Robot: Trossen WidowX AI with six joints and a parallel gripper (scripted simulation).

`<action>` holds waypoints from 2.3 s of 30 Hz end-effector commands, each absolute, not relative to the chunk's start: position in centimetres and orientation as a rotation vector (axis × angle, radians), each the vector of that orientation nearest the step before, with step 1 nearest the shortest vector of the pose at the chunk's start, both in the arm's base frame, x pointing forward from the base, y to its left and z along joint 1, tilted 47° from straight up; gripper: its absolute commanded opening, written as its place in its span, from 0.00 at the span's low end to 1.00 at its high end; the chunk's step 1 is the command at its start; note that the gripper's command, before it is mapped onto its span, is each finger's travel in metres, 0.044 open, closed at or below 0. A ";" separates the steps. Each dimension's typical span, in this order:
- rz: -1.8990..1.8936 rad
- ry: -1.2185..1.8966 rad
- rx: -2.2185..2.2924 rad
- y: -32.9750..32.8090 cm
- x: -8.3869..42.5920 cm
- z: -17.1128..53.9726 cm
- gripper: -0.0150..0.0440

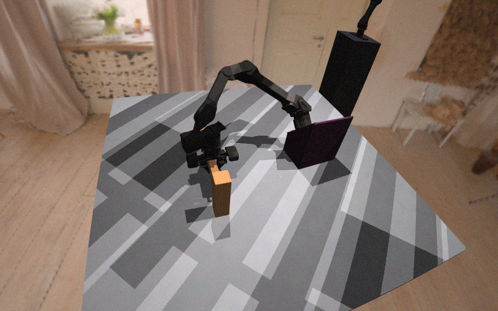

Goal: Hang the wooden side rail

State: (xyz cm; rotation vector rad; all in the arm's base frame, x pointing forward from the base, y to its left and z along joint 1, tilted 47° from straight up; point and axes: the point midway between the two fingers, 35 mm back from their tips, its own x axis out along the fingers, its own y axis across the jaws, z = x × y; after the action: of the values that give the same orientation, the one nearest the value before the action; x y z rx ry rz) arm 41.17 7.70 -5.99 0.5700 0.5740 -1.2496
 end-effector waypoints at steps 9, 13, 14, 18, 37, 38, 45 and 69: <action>-1.239 0.572 0.581 8.4 41.4 -5.7 0.25; -1.239 0.572 0.581 8.4 41.4 -5.7 0.25; -1.239 0.572 0.581 8.4 41.4 -5.7 0.25; -1.239 0.572 0.581 8.5 41.4 -5.7 0.25; -1.239 0.572 0.581 8.7 41.5 -5.7 0.25; -1.239 0.572 0.581 8.7 41.5 -5.7 0.25; -1.239 0.572 0.581 8.8 41.5 -5.7 0.25; -1.239 0.572 0.581 9.1 41.7 -5.6 0.25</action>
State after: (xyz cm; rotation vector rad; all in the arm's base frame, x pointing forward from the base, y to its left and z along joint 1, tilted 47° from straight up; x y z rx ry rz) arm 41.48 8.00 -5.96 0.5763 0.5752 -1.2618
